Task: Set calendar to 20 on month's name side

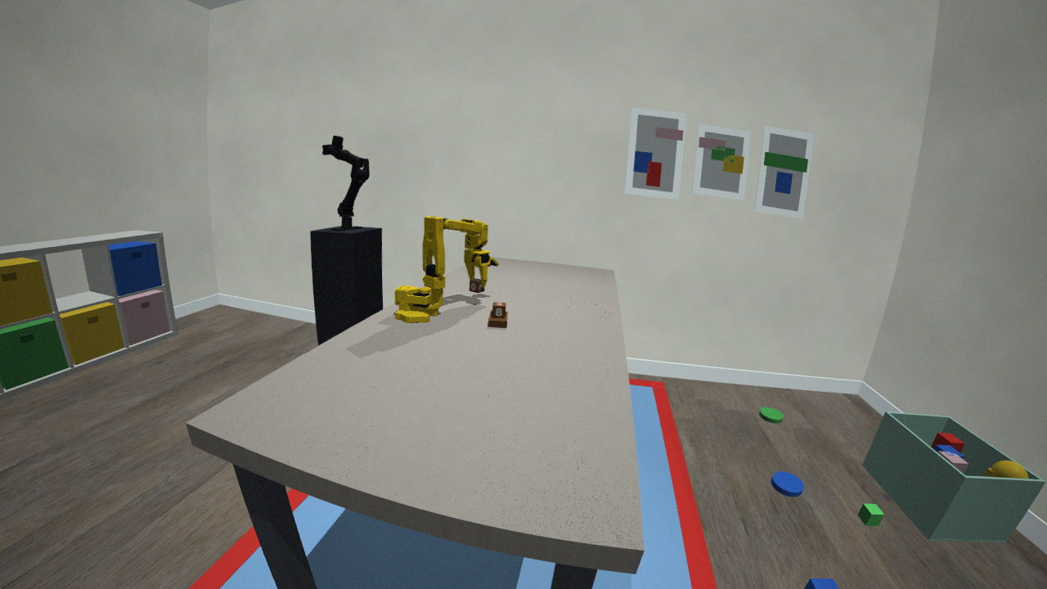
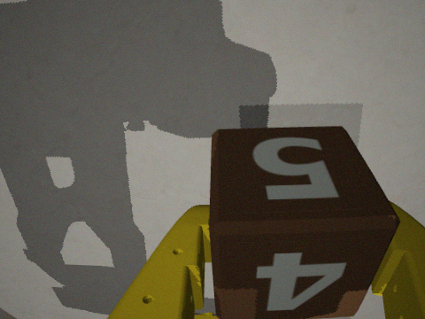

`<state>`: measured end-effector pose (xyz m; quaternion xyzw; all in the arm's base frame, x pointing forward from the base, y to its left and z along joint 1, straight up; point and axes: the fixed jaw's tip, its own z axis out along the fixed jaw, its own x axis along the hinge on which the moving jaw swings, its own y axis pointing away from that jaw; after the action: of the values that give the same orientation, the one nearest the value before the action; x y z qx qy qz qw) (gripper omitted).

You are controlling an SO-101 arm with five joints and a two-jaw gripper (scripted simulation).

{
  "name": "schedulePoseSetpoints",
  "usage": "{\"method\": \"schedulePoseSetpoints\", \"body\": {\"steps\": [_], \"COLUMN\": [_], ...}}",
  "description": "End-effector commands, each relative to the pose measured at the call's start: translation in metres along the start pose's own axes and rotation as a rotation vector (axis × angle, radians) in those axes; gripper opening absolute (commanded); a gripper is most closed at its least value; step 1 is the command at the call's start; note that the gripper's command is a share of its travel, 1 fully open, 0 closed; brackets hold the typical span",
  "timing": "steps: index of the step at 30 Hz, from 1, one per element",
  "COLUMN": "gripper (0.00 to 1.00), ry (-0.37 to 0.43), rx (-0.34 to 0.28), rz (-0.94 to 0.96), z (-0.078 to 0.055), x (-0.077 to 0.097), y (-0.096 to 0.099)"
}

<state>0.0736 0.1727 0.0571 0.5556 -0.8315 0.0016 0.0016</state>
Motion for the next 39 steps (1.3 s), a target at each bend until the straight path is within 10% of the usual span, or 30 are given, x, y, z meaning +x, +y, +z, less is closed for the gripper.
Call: {"method": "schedulePoseSetpoints", "body": {"steps": [1, 39], "gripper": [0.00, 0.00], "ry": [-0.056, -0.056], "rx": [0.002, 0.002], "rz": [-0.019, -0.019], "z": [-0.007, 0.005], "x": [-0.004, -0.005], "y": [0.002, 0.002]}}
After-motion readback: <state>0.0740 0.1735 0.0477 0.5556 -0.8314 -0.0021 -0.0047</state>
